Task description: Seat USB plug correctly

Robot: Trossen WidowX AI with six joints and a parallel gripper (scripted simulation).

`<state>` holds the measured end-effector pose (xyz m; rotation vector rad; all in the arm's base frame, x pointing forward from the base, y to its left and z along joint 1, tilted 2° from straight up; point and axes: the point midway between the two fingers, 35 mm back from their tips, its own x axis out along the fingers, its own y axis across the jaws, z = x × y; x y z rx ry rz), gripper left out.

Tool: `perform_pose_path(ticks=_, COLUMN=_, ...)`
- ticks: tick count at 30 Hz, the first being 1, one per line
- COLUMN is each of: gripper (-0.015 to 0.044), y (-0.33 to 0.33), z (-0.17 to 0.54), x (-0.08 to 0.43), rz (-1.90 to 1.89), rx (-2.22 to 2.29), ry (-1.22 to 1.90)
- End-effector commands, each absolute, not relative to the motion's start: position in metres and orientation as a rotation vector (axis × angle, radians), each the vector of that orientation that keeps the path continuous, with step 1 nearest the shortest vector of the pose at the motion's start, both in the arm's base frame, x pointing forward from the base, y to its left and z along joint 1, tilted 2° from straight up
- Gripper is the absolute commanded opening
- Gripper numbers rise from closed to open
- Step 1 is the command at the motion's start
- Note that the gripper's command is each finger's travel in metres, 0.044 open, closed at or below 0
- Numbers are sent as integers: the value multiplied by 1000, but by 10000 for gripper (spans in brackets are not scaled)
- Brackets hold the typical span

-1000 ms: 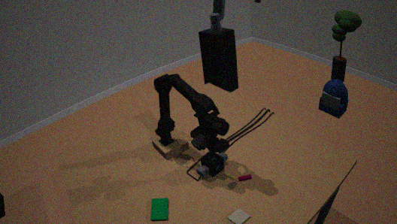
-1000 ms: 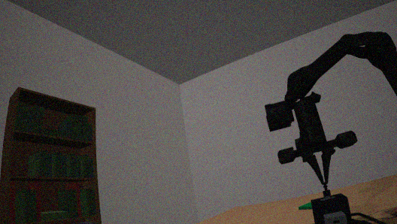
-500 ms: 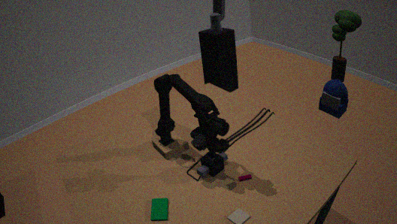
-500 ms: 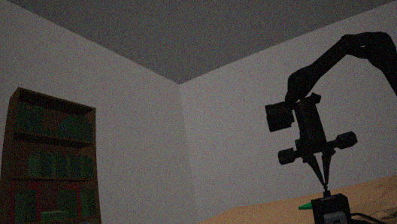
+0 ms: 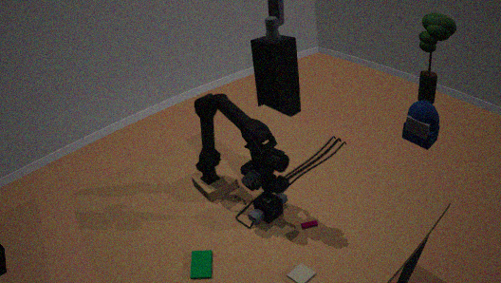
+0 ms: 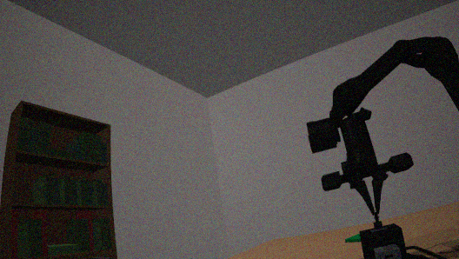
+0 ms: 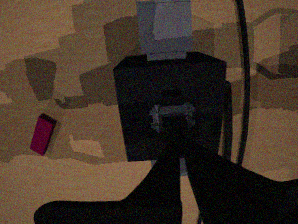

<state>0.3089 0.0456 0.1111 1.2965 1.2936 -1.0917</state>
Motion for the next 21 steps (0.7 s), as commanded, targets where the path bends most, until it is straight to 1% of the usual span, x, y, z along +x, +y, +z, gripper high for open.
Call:
perform_pose_path(ticks=1, gripper=0, y=46, z=110, x=309, rz=-1088, rx=1296, ry=1295)
perform_pose_path(ticks=21, gripper=0, y=46, z=108, x=309, rz=-1088, rx=1296, ry=1295)
